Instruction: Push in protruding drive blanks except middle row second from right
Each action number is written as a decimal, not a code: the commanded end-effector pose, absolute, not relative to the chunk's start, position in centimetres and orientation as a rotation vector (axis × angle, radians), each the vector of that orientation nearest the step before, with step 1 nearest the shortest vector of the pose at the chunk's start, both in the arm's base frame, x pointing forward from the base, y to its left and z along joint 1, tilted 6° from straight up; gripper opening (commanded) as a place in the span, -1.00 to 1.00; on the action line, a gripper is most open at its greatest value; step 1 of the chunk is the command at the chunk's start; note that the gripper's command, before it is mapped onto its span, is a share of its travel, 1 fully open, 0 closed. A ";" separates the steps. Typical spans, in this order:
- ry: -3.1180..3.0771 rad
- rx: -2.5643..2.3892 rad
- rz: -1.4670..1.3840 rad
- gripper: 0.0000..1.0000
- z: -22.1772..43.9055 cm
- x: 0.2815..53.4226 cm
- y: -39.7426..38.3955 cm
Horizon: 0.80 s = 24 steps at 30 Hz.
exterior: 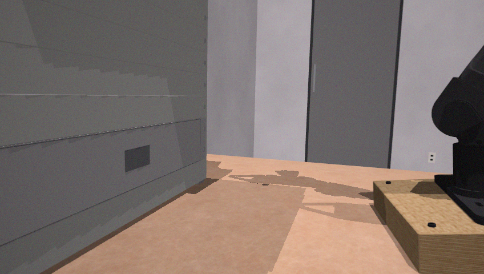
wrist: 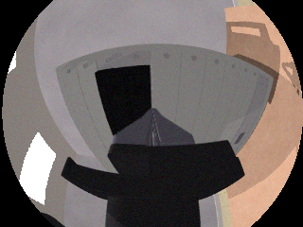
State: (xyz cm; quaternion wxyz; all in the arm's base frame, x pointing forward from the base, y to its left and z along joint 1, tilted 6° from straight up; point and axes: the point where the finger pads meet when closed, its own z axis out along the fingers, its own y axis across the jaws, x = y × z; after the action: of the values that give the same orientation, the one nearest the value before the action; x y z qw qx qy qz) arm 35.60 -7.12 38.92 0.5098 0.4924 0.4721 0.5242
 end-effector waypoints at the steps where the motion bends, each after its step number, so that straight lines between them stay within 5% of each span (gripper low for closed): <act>1: 1.102 1.099 1.263 -1.00 42.0 34.9 -6.8; 24: 1.107 1.120 1.257 -1.00 43.1 34.6 -6.2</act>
State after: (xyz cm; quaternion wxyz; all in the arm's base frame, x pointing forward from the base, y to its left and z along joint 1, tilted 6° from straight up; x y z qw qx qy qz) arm 35.52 -6.38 40.84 0.5132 0.4869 0.4711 0.5270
